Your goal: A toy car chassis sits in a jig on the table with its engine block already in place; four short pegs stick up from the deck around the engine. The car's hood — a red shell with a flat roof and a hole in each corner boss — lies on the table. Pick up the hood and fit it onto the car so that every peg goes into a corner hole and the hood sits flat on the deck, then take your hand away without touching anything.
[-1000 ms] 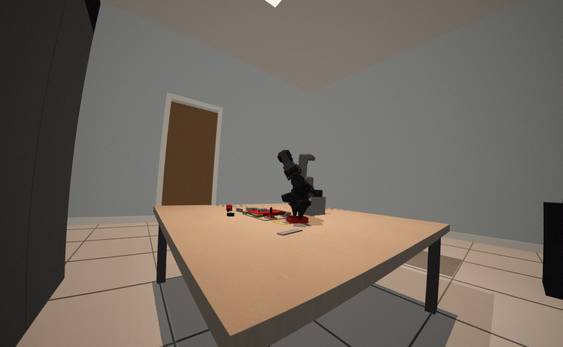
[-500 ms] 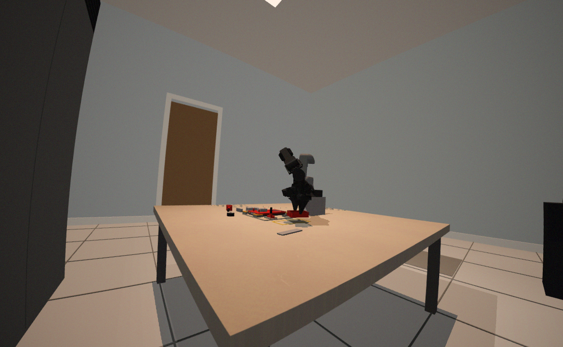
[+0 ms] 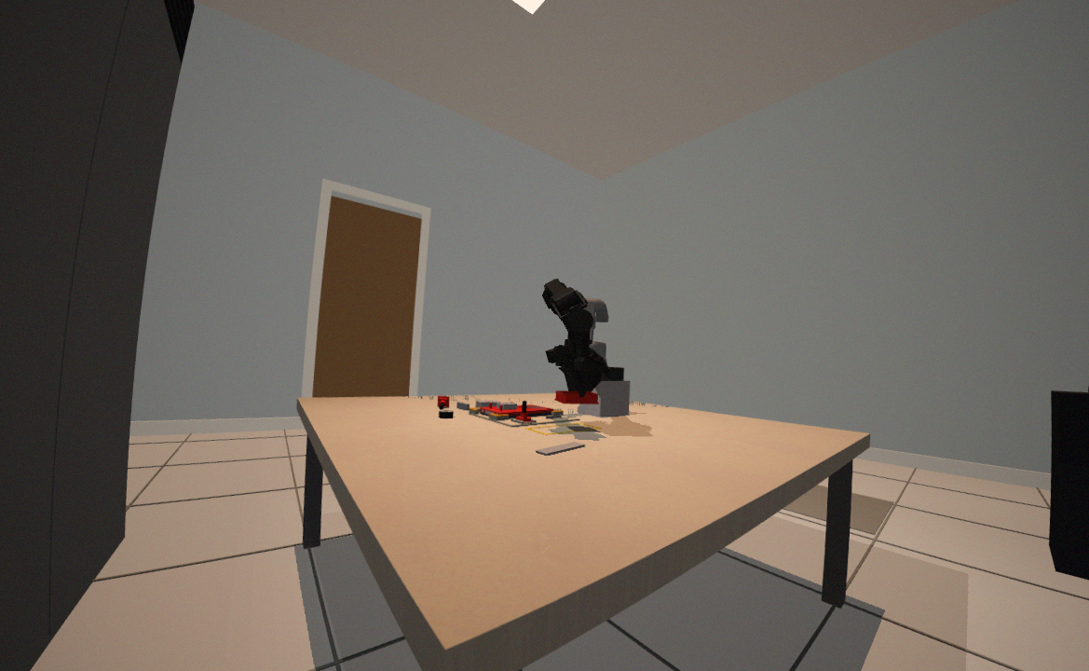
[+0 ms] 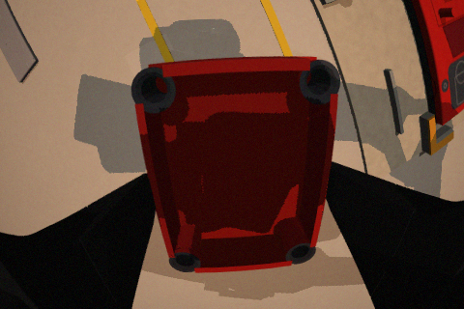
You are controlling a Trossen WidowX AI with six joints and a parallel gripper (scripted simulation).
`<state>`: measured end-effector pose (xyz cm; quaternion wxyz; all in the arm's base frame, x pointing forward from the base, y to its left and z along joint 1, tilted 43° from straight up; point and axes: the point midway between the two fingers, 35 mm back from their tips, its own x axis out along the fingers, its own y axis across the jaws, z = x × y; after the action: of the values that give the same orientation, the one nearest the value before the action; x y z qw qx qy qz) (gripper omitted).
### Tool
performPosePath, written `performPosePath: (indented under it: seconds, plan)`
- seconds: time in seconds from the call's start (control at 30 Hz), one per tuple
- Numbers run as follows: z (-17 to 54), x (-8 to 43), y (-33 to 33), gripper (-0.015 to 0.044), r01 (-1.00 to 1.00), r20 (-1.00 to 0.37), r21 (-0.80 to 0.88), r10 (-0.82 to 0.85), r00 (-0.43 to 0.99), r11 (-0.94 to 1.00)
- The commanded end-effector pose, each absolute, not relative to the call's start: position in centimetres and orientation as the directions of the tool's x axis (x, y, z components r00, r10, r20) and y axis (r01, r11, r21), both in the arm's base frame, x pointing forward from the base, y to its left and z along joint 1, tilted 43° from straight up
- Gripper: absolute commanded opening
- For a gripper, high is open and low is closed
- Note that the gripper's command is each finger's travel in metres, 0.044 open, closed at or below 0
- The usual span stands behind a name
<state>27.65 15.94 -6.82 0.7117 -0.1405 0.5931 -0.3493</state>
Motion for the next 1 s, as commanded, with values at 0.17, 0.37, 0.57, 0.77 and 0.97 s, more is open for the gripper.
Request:
performPosePath:
  seconds: [0.17,0.37,0.57,0.77,0.97]
  plan:
    - [-6.42,27.62,16.28,0.0000,0.297,-0.747,-0.622,-0.663,0.053,0.724]
    - [-6.38,27.56,16.28,0.0000,0.159,-0.747,-0.649,-0.663,0.052,0.744]
    - [-6.35,27.50,16.27,0.0000,0.018,-0.747,-0.662,-0.662,0.052,0.749]
    - [-6.32,27.44,16.27,0.0000,-0.124,-0.748,-0.663,-0.662,0.051,0.739]
    - [-6.28,27.38,16.27,0.0000,-0.263,-0.748,-0.649,-0.662,0.051,0.714]
